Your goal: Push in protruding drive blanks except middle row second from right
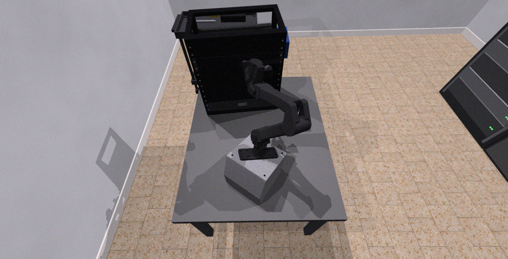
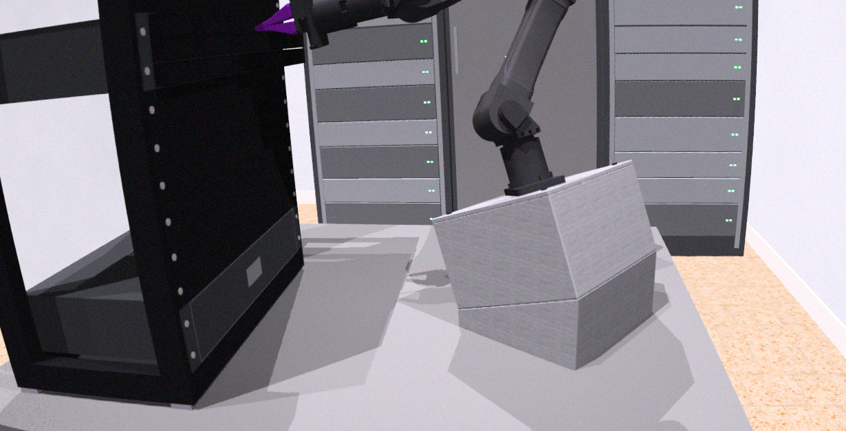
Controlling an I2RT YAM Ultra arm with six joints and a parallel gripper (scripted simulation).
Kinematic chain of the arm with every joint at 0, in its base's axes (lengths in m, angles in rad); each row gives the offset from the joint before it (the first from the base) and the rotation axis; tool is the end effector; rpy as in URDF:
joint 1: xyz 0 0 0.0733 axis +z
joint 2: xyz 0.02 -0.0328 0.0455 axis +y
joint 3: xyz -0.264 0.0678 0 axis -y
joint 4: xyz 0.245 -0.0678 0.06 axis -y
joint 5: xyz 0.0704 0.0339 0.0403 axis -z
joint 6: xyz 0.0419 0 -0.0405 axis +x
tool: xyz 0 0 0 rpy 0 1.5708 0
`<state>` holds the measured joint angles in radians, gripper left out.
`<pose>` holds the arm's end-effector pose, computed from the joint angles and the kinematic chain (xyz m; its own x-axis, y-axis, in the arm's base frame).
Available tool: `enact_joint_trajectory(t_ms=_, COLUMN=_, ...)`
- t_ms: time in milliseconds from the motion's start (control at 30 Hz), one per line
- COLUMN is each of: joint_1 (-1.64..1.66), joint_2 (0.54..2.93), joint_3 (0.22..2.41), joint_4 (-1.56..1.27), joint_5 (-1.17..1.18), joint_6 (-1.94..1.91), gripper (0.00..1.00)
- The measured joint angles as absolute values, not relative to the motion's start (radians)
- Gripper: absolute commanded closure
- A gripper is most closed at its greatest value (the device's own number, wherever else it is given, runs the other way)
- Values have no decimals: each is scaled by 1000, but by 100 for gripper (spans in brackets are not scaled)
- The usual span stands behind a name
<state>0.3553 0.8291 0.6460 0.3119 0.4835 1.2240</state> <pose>0.1940 0.0524 0.3415 0.1578 0.9467 -0.2809 -0.0710 0.2946 0.9530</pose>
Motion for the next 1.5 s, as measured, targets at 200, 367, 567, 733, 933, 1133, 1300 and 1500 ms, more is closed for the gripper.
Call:
enact_joint_trajectory(t_ms=200, joint_1=360, joint_2=829, joint_3=662, joint_4=288, joint_5=486, joint_6=1223, gripper=100)
enact_joint_trajectory(t_ms=367, joint_1=360, joint_2=829, joint_3=664, joint_4=284, joint_5=486, joint_6=1223, gripper=100)
enact_joint_trajectory(t_ms=567, joint_1=360, joint_2=829, joint_3=665, joint_4=282, joint_5=486, joint_6=1223, gripper=100)
enact_joint_trajectory(t_ms=733, joint_1=360, joint_2=829, joint_3=665, joint_4=282, joint_5=486, joint_6=1223, gripper=100)
enact_joint_trajectory(t_ms=933, joint_1=360, joint_2=829, joint_3=665, joint_4=281, joint_5=486, joint_6=1222, gripper=100)
enact_joint_trajectory(t_ms=1133, joint_1=359, joint_2=839, joint_3=682, joint_4=264, joint_5=491, joint_6=1222, gripper=100)
enact_joint_trajectory(t_ms=1300, joint_1=359, joint_2=840, joint_3=686, joint_4=257, joint_5=492, joint_6=1222, gripper=100)
enact_joint_trajectory(t_ms=1500, joint_1=359, joint_2=840, joint_3=686, joint_4=255, joint_5=492, joint_6=1222, gripper=100)
